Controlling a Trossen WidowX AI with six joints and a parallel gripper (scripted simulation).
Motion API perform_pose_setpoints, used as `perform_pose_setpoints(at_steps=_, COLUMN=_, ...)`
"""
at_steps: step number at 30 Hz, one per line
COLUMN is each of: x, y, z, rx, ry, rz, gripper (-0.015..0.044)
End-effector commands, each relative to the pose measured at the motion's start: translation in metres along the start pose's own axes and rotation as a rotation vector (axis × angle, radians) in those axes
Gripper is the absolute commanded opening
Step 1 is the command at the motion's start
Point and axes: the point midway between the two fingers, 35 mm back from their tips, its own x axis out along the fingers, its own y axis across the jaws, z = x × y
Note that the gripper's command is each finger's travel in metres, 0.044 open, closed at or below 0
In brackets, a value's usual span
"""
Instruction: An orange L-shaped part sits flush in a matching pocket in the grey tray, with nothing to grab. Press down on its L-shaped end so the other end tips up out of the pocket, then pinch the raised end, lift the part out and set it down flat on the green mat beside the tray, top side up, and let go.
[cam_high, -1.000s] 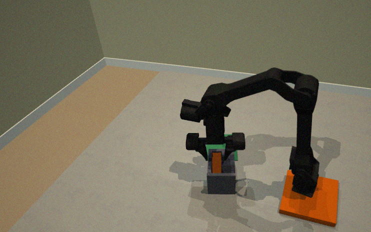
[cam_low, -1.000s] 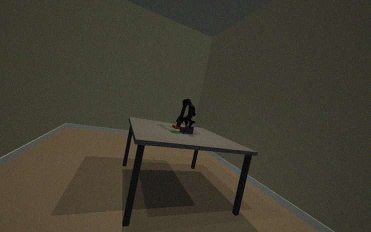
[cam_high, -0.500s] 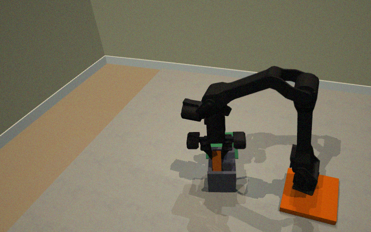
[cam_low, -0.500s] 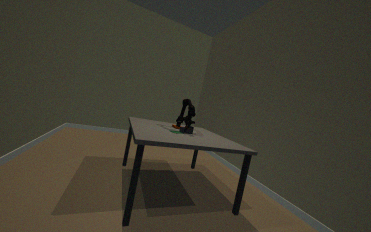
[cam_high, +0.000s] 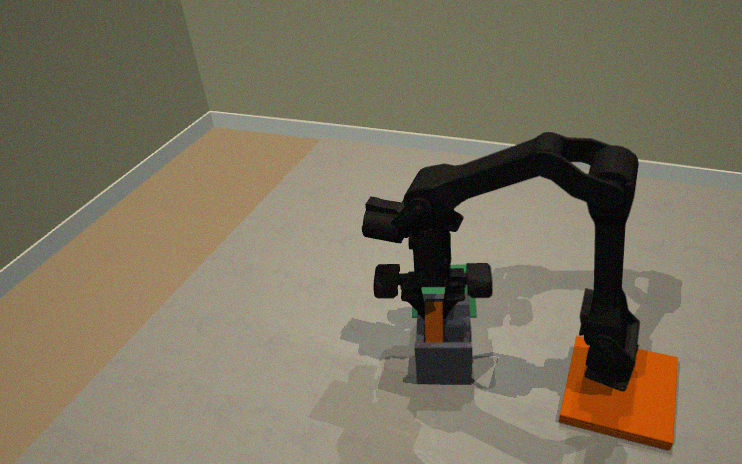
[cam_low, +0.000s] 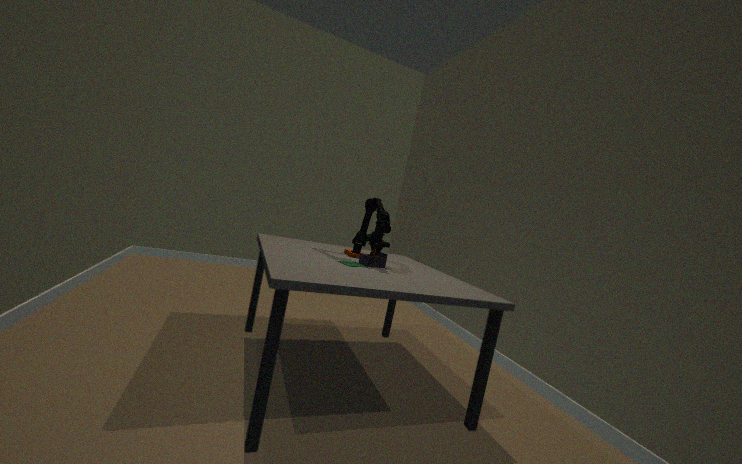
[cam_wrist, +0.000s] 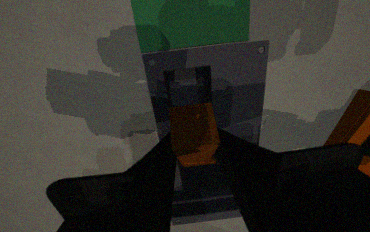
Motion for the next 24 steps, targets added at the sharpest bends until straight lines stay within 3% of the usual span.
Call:
perform_pose_setpoints(at_steps=1, x=-0.005, y=0.001, z=0.0, rx=0.0, ry=0.0, rz=0.002, gripper=0.0)
perform_pose_setpoints(at_steps=24, x=-0.041, y=0.0, z=0.0, rx=0.002, ry=0.001, rz=-0.002, gripper=0.0)
